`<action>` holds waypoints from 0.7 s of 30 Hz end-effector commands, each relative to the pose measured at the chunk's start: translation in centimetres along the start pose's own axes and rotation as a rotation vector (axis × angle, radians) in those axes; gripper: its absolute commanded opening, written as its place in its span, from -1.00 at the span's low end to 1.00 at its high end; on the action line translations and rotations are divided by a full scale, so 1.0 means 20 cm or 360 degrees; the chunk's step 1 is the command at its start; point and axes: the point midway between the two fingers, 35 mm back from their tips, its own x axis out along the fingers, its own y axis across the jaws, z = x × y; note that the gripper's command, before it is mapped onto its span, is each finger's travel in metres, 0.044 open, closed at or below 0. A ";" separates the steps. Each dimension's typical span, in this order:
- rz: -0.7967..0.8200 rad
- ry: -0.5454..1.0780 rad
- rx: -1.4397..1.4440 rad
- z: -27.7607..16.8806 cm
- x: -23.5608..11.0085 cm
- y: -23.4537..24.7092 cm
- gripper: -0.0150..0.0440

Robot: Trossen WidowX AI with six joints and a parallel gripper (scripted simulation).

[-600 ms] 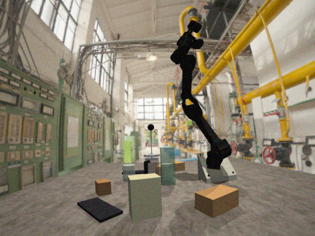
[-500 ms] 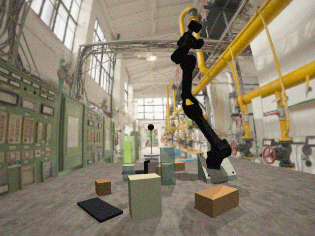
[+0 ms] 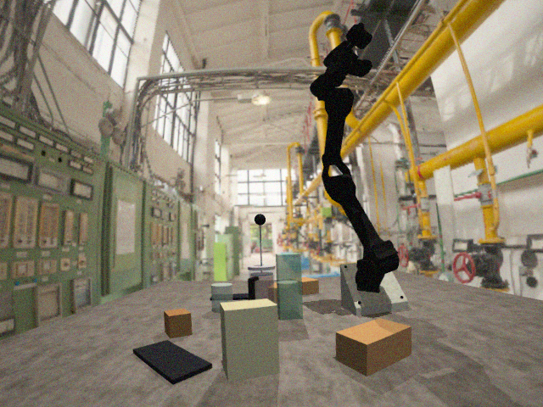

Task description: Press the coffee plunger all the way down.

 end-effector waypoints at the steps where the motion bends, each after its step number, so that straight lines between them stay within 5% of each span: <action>1: 0.0081 0.0010 0.0039 0.02 0.01 0.14 1.00; 21: 0.0533 -0.0041 0.0160 0.27 0.04 0.69 1.00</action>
